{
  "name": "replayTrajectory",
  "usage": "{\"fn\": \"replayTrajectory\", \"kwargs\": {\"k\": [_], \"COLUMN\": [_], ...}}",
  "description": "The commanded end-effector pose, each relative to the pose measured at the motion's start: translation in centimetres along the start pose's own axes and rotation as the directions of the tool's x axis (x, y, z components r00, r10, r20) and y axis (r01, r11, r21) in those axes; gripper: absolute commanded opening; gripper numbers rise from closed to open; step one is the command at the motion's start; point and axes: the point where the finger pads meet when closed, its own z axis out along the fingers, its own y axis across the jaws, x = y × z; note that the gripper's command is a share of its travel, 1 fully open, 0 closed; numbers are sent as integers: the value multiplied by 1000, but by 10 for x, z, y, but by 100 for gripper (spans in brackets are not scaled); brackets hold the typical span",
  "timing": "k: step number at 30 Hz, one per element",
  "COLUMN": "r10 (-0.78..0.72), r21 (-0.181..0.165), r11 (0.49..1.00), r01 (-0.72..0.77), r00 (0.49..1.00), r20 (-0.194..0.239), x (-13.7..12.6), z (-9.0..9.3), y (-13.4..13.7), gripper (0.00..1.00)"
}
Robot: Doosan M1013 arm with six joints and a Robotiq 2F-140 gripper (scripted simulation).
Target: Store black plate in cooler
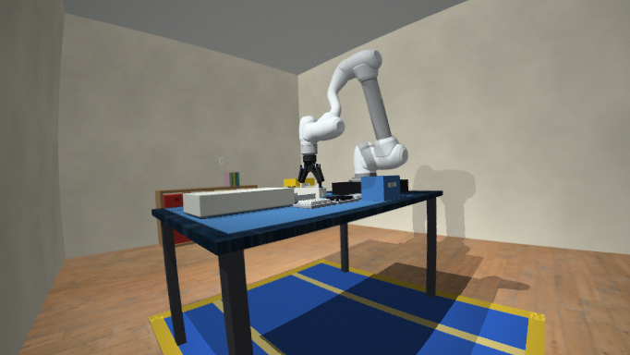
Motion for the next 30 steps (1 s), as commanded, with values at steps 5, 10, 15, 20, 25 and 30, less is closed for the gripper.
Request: {"fn": "replayTrajectory", "kwargs": {"k": [5, 10, 15, 20, 25, 30], "r10": [0, 0, 0, 0, 0, 0], "r21": [0, 0, 0, 0, 0, 0], "r11": [1000, 1000, 1000, 1000, 1000, 1000], "r01": [0, 0, 0, 0, 0, 0], "r00": [1000, 1000, 1000, 1000, 1000, 1000], "r20": [0, 0, 0, 0, 0, 0], "x": [0, 0, 0, 0, 0, 0], "z": [0, 0, -4, -11, -17, -21], "y": [0, 0, 0, 0, 0, 0], "gripper": [87, 87, 87, 87, 87, 87]}}
